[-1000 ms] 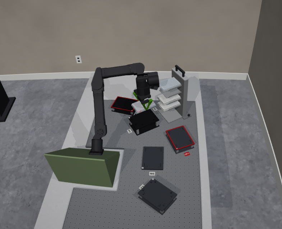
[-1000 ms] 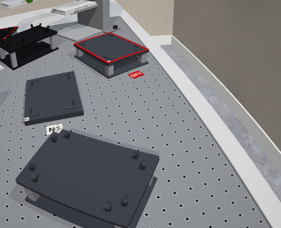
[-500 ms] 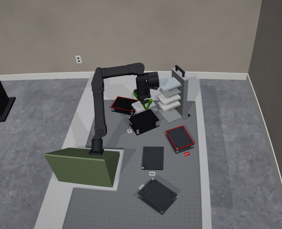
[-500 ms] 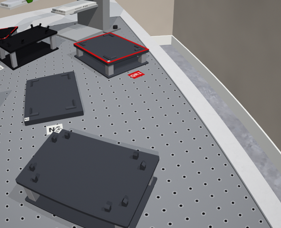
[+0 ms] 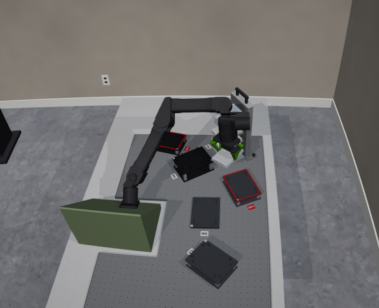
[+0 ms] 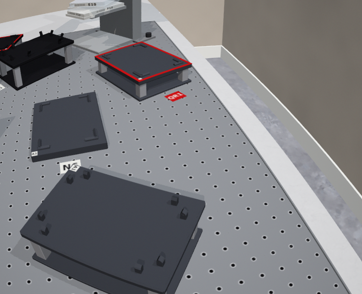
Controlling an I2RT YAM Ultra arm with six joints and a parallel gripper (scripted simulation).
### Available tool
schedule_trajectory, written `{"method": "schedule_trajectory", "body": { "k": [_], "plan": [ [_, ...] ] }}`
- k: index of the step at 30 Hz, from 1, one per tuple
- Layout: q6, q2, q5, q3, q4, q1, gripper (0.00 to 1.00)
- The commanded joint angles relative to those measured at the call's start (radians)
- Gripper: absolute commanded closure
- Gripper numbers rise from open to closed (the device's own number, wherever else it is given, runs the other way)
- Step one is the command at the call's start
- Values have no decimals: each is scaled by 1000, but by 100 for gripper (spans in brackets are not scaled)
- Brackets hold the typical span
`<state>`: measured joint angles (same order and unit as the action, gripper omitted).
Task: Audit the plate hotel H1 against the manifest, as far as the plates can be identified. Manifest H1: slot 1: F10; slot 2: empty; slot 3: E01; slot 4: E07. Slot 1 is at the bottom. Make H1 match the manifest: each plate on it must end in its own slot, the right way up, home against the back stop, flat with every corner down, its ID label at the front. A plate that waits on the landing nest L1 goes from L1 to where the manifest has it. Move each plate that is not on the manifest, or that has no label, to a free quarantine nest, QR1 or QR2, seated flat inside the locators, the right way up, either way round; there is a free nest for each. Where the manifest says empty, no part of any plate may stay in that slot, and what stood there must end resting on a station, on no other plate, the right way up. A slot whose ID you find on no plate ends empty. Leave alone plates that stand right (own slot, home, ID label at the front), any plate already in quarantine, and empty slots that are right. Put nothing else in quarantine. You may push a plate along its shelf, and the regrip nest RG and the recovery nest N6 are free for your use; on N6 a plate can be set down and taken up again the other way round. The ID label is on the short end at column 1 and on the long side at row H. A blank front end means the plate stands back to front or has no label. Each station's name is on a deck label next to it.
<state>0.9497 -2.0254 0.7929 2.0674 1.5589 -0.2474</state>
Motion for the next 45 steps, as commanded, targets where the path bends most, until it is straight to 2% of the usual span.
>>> {"method": "schedule_trajectory", "body": {
  "k": [1,5,16,19,20,21,22,23,24,27,29,30,34,45],
  "plan": [
    [31,-16,1,27,10,-12,14],
    [41,-47,0,33,11,-9,14],
    [50,-70,-2,31,12,-6,14],
    [74,-92,-2,48,12,-7,14],
    [359,-381,-3,379,12,-20,14],
    [402,-368,-7,348,12,-16,14],
    [475,-313,3,239,-51,-15,14],
    [529,-334,5,278,-80,-17,14],
    [585,-326,4,257,-86,-13,14],
    [733,-342,-6,271,-35,1,14],
    [733,-342,-6,271,-35,1,14],
    [867,-374,-13,333,12,4,14],
    [1095,-369,-10,325,11,4,14],
    [1099,-370,-10,322,11,1,14]
  ]
}}
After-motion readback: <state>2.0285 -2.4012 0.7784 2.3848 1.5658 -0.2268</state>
